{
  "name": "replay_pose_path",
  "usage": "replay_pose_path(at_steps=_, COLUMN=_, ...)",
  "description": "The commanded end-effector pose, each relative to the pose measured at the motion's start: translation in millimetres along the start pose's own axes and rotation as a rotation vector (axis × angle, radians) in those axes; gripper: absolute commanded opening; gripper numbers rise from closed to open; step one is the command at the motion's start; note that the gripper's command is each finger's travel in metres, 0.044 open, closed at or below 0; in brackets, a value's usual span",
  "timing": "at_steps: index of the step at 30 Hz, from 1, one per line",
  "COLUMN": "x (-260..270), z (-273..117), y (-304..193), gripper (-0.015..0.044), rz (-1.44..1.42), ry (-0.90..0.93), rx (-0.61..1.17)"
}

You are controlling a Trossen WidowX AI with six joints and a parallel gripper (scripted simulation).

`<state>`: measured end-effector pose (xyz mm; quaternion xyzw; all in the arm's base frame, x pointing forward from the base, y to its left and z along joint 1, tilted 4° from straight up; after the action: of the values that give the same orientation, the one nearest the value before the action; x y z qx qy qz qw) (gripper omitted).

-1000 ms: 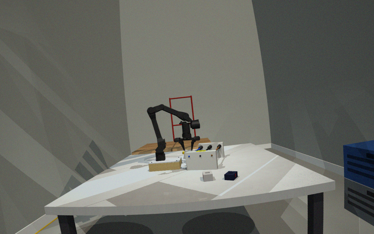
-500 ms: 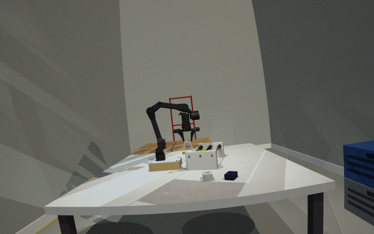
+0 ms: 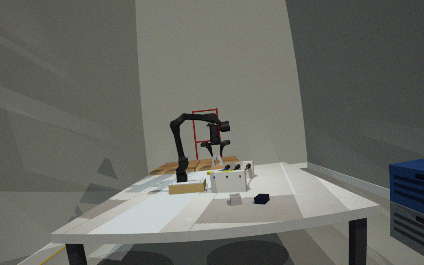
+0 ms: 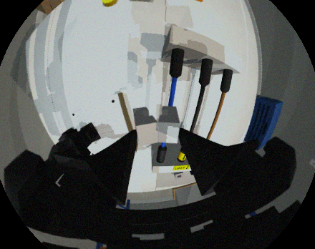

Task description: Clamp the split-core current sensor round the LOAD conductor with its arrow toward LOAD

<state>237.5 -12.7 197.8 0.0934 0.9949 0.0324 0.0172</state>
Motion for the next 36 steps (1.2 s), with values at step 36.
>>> replay_pose_path(at_steps=36, x=-104, z=31, y=-35, gripper=0.0, rz=0.106, ry=-0.012, rx=-0.004)
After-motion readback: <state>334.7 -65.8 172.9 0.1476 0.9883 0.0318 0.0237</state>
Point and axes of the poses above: the point midway between the two fingers, 35 mm back from their tips, its own z axis out along the fingers, its own x axis across the jaws, y = z × x, the point moved 2 cm from there along -z, back along the fingers, and after that the axes turned 9 degrees about -z, right-handed, at the moved point
